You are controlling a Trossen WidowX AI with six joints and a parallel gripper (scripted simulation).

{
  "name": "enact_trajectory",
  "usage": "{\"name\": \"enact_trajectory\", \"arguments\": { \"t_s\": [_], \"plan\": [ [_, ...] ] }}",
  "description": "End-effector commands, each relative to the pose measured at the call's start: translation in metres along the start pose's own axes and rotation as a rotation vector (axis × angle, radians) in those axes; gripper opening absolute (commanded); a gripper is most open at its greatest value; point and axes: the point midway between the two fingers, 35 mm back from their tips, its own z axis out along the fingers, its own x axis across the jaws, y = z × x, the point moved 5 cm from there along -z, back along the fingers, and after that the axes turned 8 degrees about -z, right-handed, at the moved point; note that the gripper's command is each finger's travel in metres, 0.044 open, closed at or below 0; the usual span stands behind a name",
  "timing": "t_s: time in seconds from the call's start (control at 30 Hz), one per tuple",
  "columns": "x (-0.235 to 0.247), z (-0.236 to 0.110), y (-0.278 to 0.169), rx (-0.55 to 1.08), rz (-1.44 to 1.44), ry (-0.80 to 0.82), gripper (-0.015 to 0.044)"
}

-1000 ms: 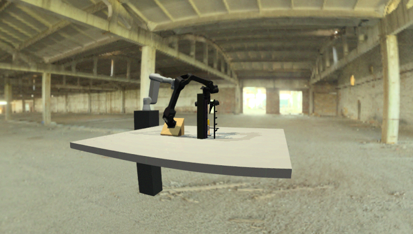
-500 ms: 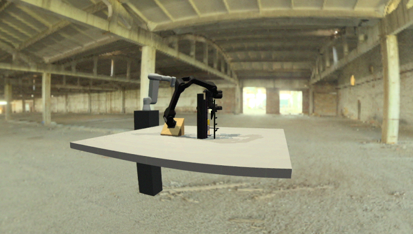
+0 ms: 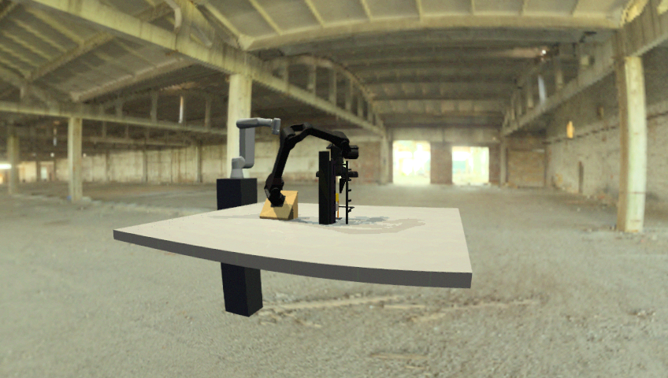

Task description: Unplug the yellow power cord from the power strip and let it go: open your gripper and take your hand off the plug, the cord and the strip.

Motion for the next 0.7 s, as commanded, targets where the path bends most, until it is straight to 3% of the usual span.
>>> {"name": "enact_trajectory", "arguments": {
  "t_s": [0.0, 0.67],
  "plan": [
    [0.001, 0.000, -0.007, 0.004, -0.007, -0.003, 0.0160],
    [0.003, 0.012, -0.019, 0.006, -0.007, -0.002, 0.0160]
  ]
}}
